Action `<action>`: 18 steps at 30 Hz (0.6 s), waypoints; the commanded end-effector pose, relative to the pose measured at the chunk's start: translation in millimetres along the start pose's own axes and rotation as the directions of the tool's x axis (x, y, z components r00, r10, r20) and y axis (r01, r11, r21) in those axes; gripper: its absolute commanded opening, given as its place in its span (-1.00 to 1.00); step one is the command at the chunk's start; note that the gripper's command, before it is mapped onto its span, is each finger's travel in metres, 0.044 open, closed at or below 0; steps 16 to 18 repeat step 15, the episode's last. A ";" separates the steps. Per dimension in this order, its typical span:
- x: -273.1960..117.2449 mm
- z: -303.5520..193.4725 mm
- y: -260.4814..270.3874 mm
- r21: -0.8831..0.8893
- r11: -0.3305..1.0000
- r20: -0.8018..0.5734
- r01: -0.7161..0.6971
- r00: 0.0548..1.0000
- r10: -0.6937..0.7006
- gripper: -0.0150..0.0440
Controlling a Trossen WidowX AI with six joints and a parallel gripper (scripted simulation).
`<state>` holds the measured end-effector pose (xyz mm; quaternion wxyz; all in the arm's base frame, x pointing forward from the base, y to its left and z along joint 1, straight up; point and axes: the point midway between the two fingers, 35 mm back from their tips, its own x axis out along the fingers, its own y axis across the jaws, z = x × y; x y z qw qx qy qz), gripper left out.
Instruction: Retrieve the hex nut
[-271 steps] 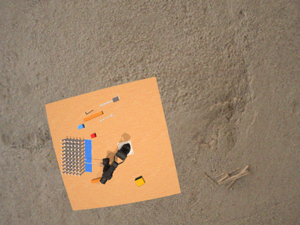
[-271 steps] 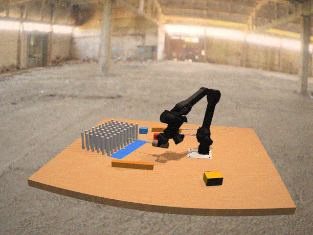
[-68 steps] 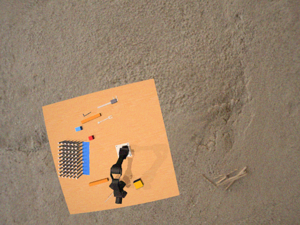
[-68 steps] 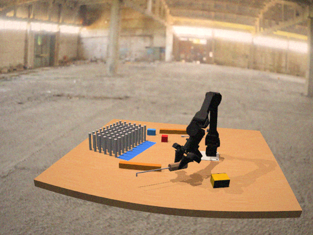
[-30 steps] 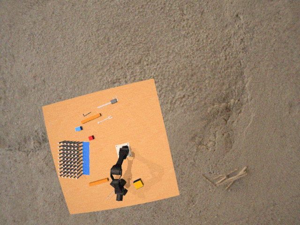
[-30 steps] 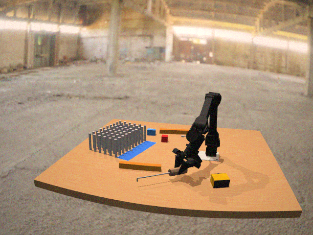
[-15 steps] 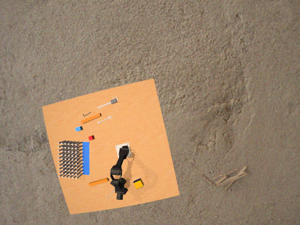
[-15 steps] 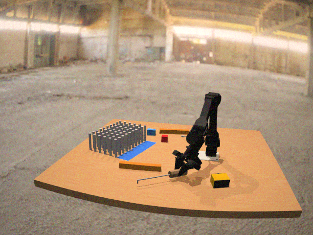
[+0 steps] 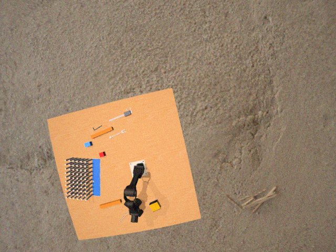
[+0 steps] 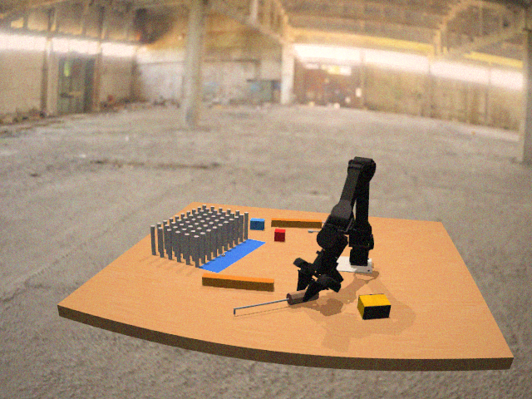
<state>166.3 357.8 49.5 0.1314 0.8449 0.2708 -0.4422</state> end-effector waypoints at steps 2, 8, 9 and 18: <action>-0.4 -0.7 -0.3 0.000 1.000 -0.001 0.001 1.000 -0.001 -0.14; -0.4 -0.7 -0.3 0.000 1.000 -0.001 0.001 1.000 -0.001 0.40; -0.4 -0.7 -0.3 0.000 1.000 -0.001 0.001 1.000 -0.001 0.49; -0.4 -0.7 -0.3 0.000 1.000 -0.001 0.001 1.000 -0.001 1.00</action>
